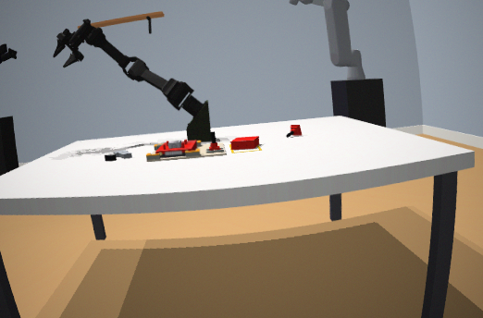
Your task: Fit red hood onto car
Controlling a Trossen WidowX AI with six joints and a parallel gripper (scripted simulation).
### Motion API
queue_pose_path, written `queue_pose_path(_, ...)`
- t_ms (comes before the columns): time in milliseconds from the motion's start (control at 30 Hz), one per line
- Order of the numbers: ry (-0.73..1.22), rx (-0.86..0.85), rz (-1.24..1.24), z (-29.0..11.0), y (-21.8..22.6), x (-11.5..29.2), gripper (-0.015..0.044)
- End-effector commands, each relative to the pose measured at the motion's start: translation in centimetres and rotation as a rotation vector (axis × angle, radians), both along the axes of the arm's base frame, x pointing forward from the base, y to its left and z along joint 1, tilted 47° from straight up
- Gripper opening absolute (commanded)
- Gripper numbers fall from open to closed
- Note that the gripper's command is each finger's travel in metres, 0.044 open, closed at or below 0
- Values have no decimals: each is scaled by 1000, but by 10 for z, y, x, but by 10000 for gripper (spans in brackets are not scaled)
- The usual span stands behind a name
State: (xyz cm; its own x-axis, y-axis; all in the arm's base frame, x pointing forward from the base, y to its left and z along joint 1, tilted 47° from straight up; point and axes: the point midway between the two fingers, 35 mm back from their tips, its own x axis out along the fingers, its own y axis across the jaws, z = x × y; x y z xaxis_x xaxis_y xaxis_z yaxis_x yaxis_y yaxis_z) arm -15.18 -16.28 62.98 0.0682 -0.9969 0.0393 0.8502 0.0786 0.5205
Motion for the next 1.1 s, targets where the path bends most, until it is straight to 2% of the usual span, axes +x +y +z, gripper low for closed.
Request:
queue_pose_path(0,4,-3,1,0,0,1,440)
queue_pose_path(133,84,-74,20,11,-4,17,440)
queue_pose_path(300,140,-119,44,25,1,67,440)
queue_pose_path(467,276,-193,53,36,7,104,440)
queue_pose_path(633,317,-226,83,40,13,145,440)
queue_pose_path(800,410,-294,47,46,18,151,440)
queue_pose_path(967,454,-328,101,45,26,205,440)
queue_pose_path(1067,485,-344,109,43,28,219,440)
